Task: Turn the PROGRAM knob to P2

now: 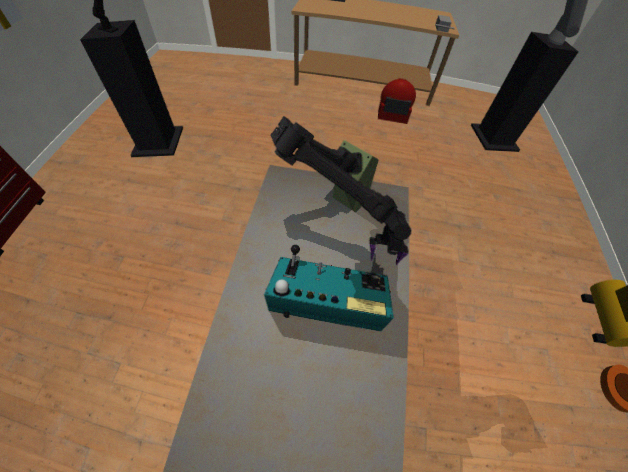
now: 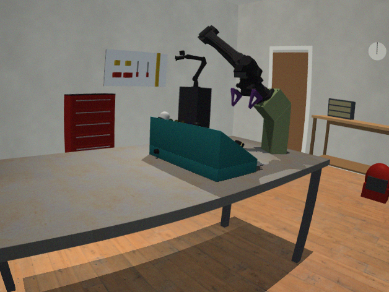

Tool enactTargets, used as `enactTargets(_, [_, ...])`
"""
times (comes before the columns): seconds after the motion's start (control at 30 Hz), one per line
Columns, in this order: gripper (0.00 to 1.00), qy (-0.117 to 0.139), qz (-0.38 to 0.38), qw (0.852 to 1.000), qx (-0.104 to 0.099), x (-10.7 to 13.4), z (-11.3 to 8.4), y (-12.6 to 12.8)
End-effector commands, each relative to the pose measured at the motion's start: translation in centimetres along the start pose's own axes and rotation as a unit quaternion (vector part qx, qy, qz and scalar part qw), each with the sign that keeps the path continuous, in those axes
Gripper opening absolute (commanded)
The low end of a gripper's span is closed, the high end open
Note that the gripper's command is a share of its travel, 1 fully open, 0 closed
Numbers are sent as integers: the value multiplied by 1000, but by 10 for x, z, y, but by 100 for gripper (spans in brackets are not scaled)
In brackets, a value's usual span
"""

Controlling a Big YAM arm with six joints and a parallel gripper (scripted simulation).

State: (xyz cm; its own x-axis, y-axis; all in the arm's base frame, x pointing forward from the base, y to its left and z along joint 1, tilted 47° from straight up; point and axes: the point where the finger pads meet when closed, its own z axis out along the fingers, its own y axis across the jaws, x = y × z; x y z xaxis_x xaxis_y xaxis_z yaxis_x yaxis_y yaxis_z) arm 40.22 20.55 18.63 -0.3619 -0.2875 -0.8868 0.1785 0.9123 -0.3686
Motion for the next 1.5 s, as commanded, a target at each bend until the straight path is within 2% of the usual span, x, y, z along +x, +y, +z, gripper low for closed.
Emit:
enactTargets(0.0, [100, -12, 18, 1000, -1, -26, 1, 0])
enactTargets(0.67, [100, -12, 18, 1000, -1, -26, 1, 0])
enactTargets(0.7, [70, -12, 18, 1000, -1, -26, 1, 0])
enactTargets(0.97, [70, -12, 18, 1000, -1, -26, 1, 0])
enactTargets(1.0, [70, -12, 17, 1000, -1, -19, 1, 1])
enactTargets(1.03, [70, -4, 4, 1000, -3, 4, 1, 4])
enactTargets(1.17, [70, -7, 7, 1000, -9, 66, -5, 9])
enactTargets(1.23, [70, -7, 7, 1000, -9, 66, -5, 9])
enactTargets(1.3, [70, -7, 0, 1000, -9, 83, -6, 7])
enactTargets(1.37, [70, -7, 0, 1000, -9, 84, -6, 7])
enactTargets(1.4, [70, -13, 11, 1000, -10, 71, -5, 12])
enactTargets(1.43, [70, -19, 27, 999, -7, 60, -5, 6])
enactTargets(1.47, [70, -19, 27, 999, -6, 60, -4, 5])
